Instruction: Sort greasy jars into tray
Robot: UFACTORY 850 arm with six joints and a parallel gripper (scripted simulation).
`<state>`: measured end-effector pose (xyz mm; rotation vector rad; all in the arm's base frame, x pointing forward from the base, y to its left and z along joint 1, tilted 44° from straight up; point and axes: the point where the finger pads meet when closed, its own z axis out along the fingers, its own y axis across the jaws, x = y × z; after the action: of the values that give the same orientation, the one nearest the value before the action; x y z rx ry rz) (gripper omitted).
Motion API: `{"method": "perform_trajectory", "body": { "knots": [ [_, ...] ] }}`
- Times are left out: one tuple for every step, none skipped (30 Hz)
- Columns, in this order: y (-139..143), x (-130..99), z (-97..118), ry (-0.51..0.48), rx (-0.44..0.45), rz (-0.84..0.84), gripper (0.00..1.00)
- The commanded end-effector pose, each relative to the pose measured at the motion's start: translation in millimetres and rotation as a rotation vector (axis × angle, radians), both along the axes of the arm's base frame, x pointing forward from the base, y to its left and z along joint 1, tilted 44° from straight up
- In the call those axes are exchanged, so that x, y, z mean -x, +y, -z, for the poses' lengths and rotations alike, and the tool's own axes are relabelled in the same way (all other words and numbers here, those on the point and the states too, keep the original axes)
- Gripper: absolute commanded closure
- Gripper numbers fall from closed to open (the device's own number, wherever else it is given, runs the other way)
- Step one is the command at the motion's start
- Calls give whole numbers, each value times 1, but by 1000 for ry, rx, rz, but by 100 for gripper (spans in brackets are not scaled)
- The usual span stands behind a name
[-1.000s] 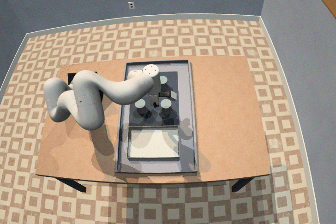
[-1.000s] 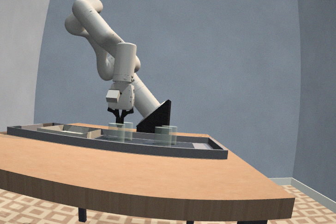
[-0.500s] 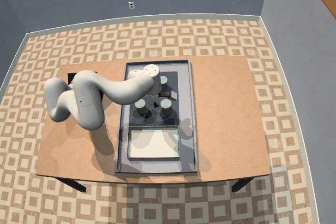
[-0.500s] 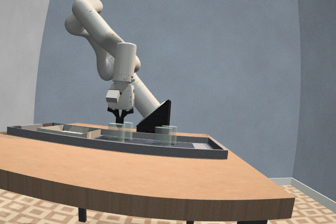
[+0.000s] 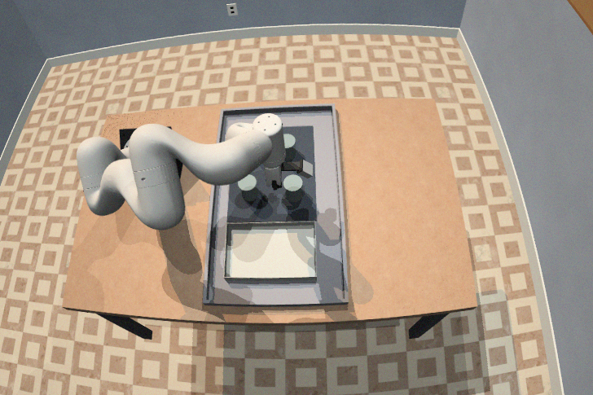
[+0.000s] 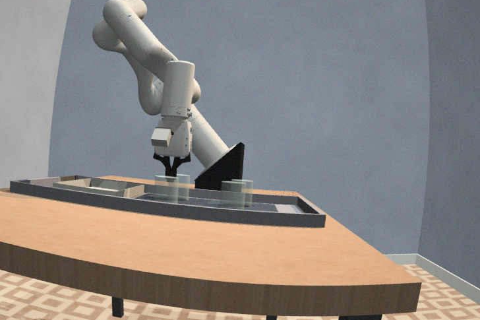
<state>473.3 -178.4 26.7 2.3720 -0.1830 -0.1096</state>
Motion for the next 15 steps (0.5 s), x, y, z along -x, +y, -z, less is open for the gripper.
{"method": "perform_trajectory", "body": {
  "knots": [
    [0, -1, 0, -1, 0, -1, 100],
    [0, -1, 0, -1, 0, -1, 100],
    [0, -1, 0, -1, 0, -1, 100],
    [0, -2, 0, -1, 0, -1, 100],
    [0, -2, 0, -1, 0, -1, 100],
    [0, -2, 0, -1, 0, -1, 100],
    [0, -2, 0, -1, 0, -1, 100],
    [0, -2, 0, -1, 0, -1, 100],
    [0, -2, 0, -1, 0, -1, 100],
    [0, -2, 0, -1, 0, -1, 100],
    [0, -2, 0, -1, 0, -1, 100],
    [0, -2, 0, -1, 0, -1, 100],
    [0, -3, 0, -1, 0, -1, 100],
    [0, -3, 0, -1, 0, -1, 100],
    [0, -3, 0, -1, 0, -1, 100]
  ]
}}
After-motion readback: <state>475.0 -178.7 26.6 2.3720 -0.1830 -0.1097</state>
